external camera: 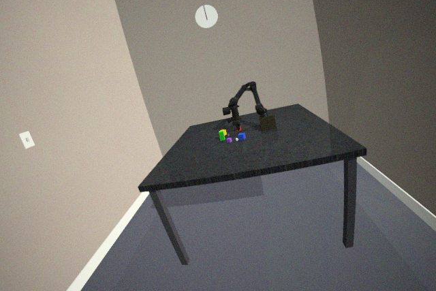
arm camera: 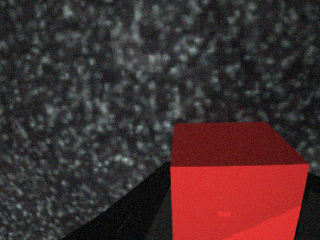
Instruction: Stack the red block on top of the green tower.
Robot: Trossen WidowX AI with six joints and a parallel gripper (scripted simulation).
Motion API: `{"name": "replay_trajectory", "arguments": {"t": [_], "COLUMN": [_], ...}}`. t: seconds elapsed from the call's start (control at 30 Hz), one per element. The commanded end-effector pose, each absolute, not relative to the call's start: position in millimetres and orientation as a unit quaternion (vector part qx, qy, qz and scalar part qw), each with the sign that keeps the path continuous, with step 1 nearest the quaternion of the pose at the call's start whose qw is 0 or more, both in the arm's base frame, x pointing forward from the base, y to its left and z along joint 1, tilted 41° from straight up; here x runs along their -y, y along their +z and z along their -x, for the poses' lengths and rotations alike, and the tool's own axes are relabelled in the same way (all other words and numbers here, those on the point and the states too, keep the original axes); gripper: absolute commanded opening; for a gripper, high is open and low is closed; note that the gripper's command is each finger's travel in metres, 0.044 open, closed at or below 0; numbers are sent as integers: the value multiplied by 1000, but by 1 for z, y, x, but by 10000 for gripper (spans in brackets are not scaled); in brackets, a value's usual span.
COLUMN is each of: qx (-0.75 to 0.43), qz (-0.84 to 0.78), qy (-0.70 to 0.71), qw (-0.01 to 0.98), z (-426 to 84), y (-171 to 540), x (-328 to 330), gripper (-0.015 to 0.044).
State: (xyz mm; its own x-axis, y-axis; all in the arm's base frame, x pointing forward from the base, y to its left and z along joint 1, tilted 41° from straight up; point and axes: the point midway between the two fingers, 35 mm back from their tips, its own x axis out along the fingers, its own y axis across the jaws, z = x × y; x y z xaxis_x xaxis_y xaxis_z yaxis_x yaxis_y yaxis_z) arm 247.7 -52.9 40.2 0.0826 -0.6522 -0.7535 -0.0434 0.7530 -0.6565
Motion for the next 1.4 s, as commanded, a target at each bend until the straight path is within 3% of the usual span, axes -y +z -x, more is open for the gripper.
{"name": "replay_trajectory", "arguments": {"t": [0.0,0.13,0.27,1.0,1.37], "qx": [-640,-640,-640,-641,-642], "qz": [274,274,274,273,273], "qy": [-223,-223,-223,-221,-220], "qw": [683,683,683,682,682], "z": [-248,-248,-247,-239,-244], "y": [41,41,47,124,127], "x": [53,53,47,-22,-29], "gripper": [125,98,0,0,0]}}
